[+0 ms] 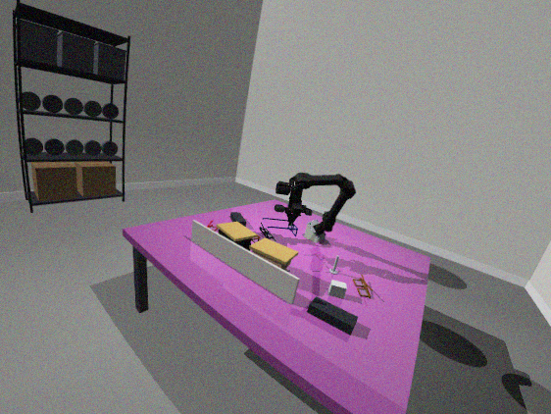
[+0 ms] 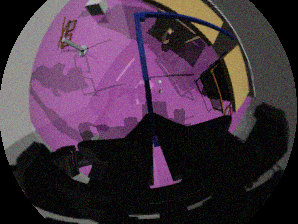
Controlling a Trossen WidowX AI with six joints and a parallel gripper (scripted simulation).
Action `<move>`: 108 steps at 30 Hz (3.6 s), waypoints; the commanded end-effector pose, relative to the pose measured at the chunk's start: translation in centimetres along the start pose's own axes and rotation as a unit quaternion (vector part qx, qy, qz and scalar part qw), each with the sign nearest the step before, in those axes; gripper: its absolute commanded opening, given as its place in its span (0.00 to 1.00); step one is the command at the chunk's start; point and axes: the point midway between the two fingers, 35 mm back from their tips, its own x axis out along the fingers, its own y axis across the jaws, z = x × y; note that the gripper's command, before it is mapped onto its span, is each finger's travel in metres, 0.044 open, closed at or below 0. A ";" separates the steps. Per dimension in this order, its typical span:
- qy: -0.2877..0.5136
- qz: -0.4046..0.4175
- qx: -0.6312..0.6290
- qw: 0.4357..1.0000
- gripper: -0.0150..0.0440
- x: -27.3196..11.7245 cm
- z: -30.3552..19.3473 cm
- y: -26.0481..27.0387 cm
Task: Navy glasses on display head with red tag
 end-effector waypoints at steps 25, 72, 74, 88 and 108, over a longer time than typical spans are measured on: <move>0.058 0.038 -0.406 0.911 0.25 1.4 0.6 1.1; 0.038 0.029 -0.407 0.912 0.25 5.0 0.5 1.0; 0.038 0.029 -0.407 0.912 0.25 5.2 0.5 1.0; 0.037 0.029 -0.407 0.912 0.25 6.0 0.6 1.2; 0.041 0.024 -0.407 0.912 0.25 6.2 2.1 -0.1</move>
